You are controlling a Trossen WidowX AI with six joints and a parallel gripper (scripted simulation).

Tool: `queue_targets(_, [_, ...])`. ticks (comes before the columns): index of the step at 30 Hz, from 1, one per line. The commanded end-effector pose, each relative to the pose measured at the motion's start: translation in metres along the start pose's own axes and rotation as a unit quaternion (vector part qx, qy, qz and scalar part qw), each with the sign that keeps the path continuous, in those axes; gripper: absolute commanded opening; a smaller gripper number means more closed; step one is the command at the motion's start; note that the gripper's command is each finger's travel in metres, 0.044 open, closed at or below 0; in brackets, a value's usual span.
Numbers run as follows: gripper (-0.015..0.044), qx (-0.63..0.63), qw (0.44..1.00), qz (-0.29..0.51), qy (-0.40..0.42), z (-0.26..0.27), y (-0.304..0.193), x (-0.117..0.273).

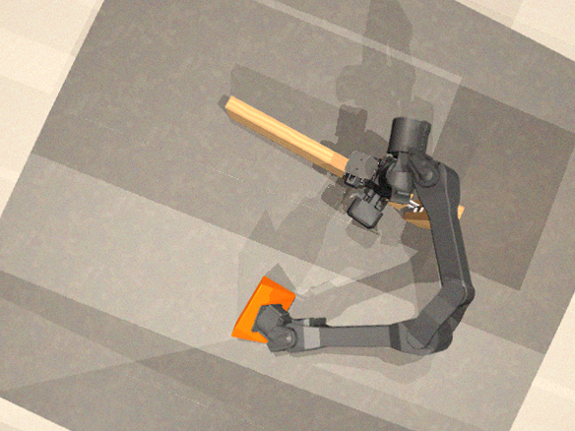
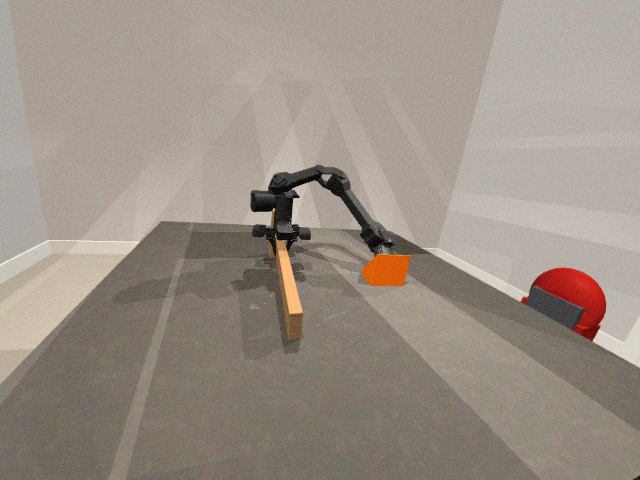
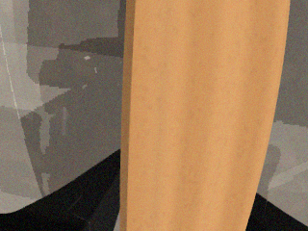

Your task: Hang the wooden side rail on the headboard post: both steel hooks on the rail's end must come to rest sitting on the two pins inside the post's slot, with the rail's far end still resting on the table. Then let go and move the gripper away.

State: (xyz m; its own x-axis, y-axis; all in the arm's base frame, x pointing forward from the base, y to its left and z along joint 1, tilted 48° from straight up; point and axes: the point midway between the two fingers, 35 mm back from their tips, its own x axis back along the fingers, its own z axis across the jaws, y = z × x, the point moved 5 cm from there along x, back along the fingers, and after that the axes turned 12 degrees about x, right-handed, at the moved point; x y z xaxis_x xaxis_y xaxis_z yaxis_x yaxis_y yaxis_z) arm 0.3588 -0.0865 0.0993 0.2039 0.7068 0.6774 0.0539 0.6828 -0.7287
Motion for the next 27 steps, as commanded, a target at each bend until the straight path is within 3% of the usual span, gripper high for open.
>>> queue_targets(1, [0.0000, -0.005, 1.000, 0.001, -0.009, -0.0017, -0.0025, 0.0055])
queue_targets(27, [0.0000, -0.005, 1.000, 0.001, -0.009, -0.0019, -0.0053, 0.0051])
